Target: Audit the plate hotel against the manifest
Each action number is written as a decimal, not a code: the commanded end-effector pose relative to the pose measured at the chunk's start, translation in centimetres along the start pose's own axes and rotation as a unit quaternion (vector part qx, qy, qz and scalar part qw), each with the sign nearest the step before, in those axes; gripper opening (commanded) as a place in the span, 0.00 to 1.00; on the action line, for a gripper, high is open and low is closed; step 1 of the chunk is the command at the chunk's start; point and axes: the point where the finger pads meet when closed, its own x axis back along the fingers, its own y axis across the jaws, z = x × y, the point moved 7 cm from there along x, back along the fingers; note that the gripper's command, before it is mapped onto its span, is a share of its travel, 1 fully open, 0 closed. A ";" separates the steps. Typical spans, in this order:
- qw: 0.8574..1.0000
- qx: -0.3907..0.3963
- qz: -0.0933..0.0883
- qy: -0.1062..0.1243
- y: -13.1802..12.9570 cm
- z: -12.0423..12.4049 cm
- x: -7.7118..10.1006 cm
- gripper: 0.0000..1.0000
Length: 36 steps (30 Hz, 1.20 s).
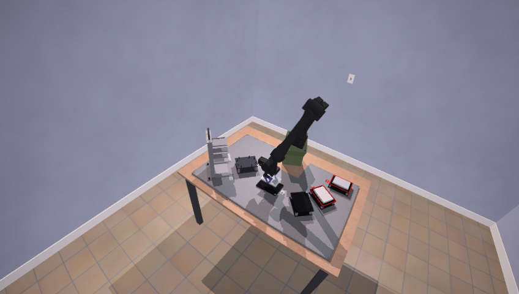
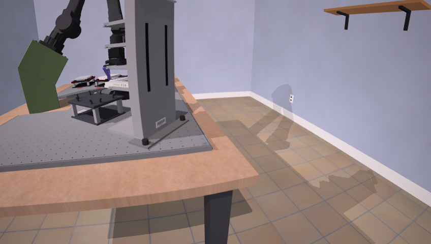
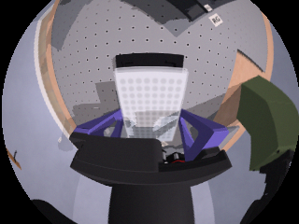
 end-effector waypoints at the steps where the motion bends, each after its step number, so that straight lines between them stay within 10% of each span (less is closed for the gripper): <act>1: 1.000 0.001 -0.011 -0.005 0.4 -0.3 1.0 0.86; 36: 1.000 0.008 -0.025 -0.008 1.8 -0.3 8.0 0.86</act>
